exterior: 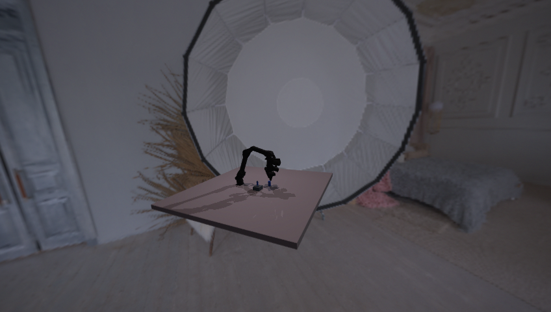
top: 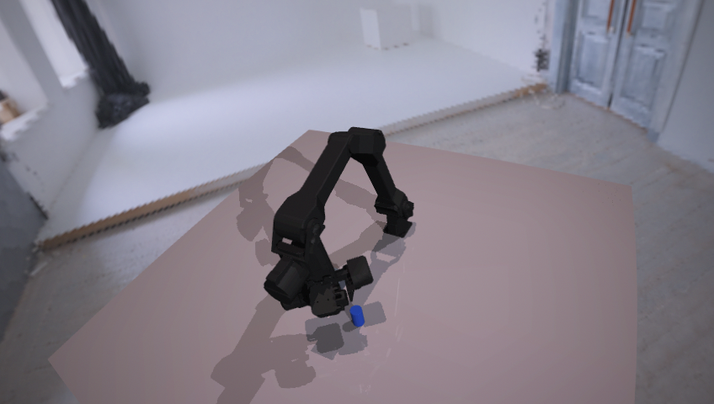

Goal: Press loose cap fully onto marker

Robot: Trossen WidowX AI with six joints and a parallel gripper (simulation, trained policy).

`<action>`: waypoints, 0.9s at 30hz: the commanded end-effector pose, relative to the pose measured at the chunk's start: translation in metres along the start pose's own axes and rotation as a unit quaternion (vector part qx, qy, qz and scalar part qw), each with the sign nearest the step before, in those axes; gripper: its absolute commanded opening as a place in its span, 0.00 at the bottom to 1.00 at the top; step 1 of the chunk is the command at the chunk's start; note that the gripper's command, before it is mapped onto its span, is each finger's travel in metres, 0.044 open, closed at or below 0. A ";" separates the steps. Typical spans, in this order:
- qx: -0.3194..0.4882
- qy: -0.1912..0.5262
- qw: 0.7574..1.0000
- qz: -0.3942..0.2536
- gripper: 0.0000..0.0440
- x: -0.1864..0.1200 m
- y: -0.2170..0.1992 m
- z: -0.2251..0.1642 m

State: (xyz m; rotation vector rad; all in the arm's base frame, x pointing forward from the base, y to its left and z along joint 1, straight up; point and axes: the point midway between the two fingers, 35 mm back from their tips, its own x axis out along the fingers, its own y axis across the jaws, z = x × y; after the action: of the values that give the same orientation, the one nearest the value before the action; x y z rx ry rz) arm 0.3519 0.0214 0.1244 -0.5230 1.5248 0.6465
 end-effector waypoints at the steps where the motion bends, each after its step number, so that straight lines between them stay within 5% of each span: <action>1: -0.004 0.012 1.000 0.002 0.72 0.005 0.005 0.001; 27: -0.069 0.064 0.995 0.030 0.64 0.050 0.033 0.003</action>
State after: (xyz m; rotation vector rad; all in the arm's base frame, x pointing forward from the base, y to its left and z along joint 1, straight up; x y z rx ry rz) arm 0.3308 0.0502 0.0841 -0.6239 1.6185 0.7674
